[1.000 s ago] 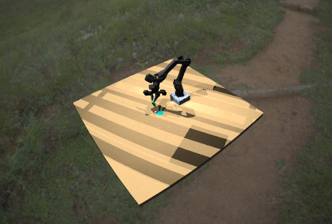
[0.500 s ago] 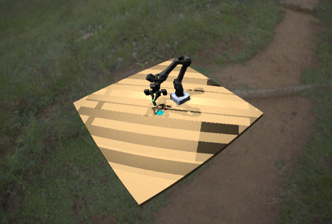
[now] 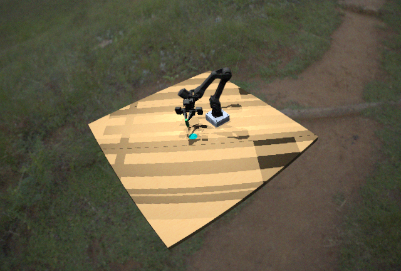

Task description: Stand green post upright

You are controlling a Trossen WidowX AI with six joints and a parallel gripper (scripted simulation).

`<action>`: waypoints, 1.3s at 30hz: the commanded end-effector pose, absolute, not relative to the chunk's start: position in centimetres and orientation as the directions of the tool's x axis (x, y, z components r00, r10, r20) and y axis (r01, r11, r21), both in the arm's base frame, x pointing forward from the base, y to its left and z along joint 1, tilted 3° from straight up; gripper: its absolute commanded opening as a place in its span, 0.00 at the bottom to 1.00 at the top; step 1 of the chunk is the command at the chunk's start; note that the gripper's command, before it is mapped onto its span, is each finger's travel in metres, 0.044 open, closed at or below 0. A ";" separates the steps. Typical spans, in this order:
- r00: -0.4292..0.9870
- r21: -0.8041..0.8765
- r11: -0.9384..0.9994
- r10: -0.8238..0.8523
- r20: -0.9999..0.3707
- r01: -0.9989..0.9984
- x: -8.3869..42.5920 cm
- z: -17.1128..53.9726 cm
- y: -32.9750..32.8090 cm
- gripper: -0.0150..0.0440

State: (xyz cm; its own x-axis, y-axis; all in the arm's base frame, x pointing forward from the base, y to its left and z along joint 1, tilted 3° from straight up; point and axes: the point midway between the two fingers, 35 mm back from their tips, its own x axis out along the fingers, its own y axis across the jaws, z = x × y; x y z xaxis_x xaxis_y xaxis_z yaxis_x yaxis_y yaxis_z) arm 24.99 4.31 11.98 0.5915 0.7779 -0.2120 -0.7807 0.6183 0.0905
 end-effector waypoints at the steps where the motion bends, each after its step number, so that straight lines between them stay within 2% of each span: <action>1: 0.590 0.096 0.613 0.784 -0.192 -0.784 24.5 11.9 4.3 0.29; 39: 0.572 0.001 0.573 0.819 -0.035 -0.820 21.5 12.4 4.2 0.29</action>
